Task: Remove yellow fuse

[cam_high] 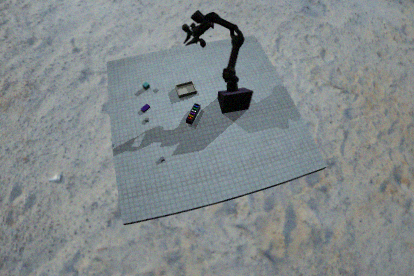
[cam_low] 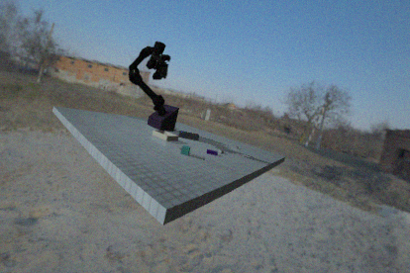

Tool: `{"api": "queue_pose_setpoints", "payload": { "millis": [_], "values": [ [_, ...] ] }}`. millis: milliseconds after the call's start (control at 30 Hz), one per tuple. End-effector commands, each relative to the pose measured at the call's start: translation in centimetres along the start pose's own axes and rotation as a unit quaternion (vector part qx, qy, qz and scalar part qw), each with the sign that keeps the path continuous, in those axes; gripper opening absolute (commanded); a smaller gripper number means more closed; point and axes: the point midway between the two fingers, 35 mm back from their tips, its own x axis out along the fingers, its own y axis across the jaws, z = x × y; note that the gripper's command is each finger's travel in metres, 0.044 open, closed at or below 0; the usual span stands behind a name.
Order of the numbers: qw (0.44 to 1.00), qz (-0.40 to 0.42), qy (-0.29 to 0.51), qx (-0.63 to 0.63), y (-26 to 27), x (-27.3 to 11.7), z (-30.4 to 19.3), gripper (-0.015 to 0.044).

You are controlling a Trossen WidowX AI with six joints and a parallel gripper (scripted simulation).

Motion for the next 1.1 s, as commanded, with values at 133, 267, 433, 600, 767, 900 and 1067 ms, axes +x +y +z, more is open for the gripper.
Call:
{"api": "queue_pose_setpoints", "payload": {
  "millis": [133,267,433,600,767,900,1067],
  "values": [
    [0.978,-0.114,0.025,-0.171,-1.7,9.3,-9.6,0.0074],
    [0.952,-0.171,0.036,-0.25,-4.5,13.6,-14.0,0.0074],
    [0.907,-0.241,0.052,-0.342,-9.6,18.2,-18.6,0.0074],
    [0.846,-0.31,0.071,-0.428,-16.2,21.8,-22.1,0.0074],
    [0.771,-0.375,0.091,-0.506,-23.7,24.0,-24.2,0.0074],
    [0.755,-0.387,0.095,-0.52,-25.1,24.6,-24.6,0.0074],
    [0.755,-0.388,0.095,-0.52,-25.1,24.7,-24.7,0.0074]
  ]
}}
